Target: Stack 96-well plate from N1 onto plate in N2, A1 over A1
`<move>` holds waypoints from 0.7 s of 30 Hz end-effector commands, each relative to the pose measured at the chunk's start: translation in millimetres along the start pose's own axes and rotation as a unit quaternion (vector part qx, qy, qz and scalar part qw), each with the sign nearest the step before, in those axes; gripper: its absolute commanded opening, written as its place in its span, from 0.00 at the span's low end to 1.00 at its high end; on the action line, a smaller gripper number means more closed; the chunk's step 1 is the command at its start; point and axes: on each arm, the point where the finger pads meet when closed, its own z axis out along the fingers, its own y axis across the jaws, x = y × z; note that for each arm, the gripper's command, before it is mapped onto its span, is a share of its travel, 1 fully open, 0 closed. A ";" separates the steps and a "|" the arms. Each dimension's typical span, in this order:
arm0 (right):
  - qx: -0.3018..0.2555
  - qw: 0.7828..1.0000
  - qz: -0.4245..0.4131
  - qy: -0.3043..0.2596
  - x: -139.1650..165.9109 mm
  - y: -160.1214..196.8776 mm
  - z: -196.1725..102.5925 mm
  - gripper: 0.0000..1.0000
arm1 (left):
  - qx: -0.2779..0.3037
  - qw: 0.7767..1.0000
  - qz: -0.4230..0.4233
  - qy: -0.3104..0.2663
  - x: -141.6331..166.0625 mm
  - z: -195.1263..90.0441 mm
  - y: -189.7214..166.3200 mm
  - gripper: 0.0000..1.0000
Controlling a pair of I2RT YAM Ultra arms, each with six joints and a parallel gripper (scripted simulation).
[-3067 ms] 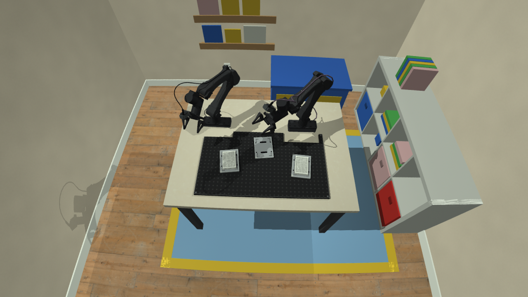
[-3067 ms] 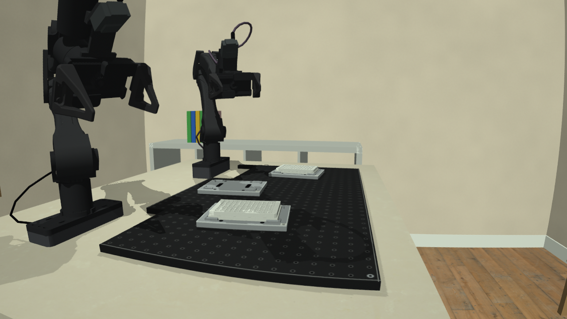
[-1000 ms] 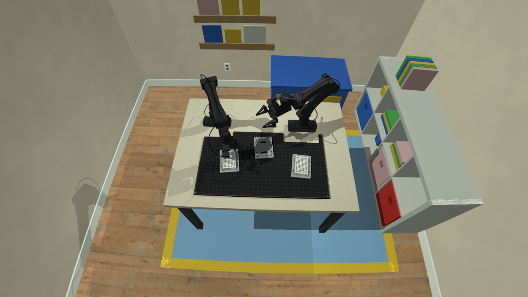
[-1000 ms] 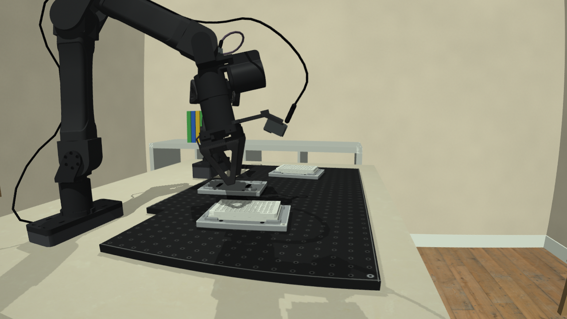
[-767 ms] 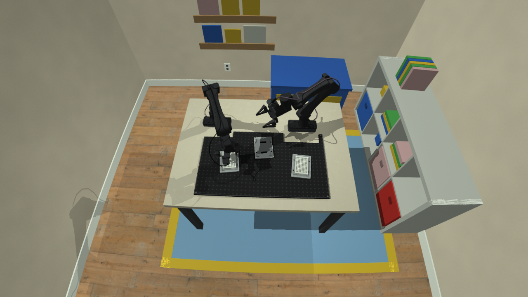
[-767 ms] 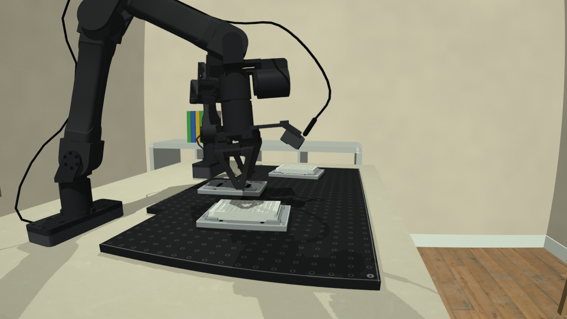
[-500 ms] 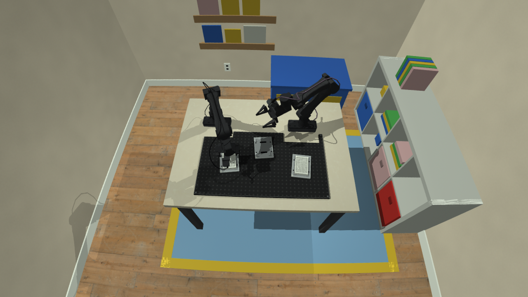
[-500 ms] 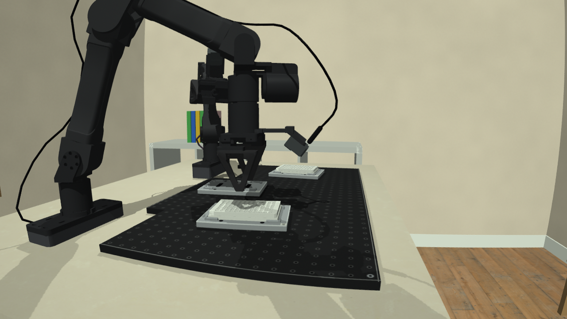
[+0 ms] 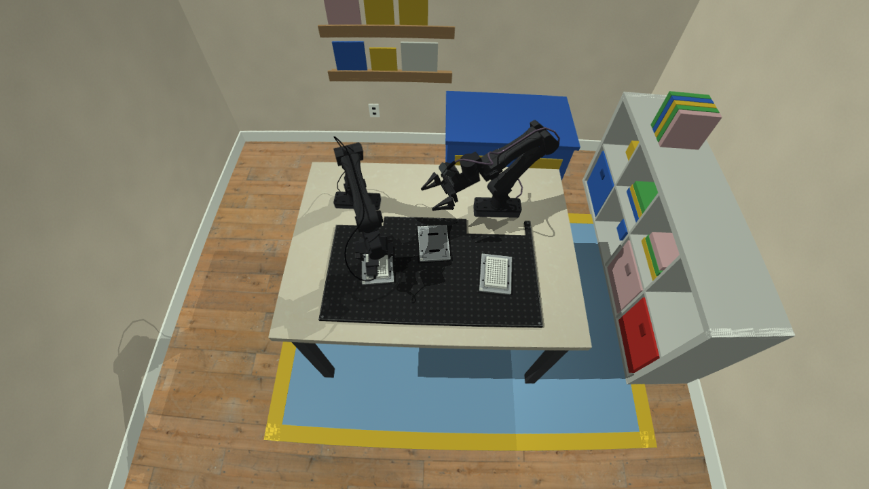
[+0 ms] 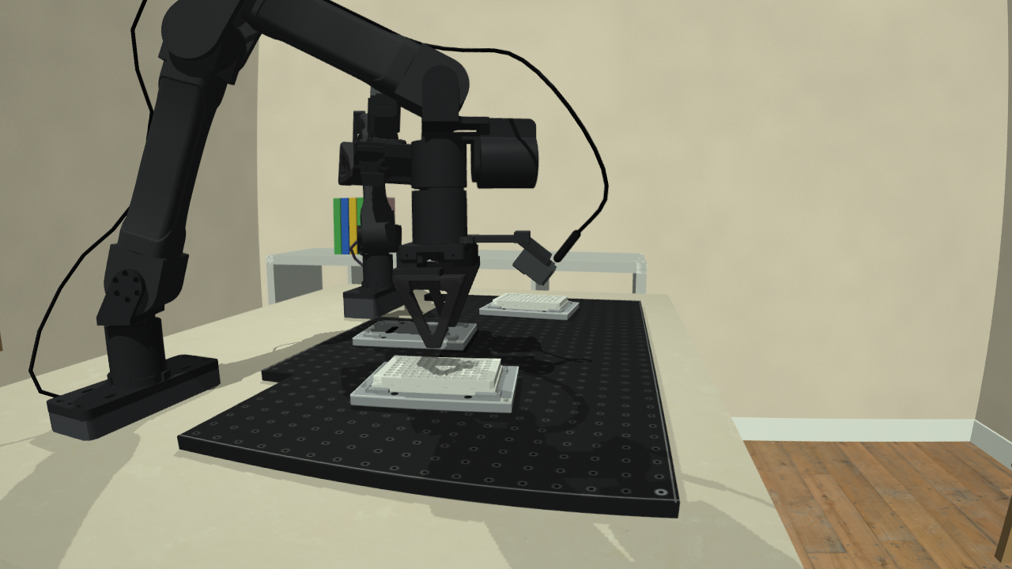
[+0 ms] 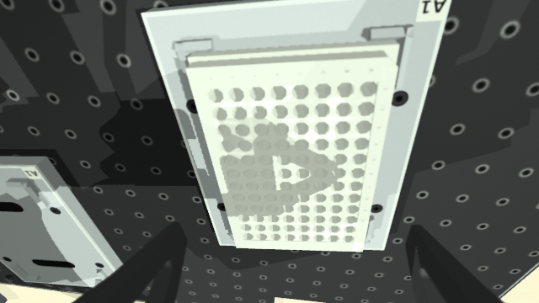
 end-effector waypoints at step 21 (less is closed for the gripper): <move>-0.003 1.000 0.008 0.003 1.3 -2.4 36.7 1.00 | 0.000 1.000 -0.002 -0.014 -7.3 -4.8 -1.7 1.00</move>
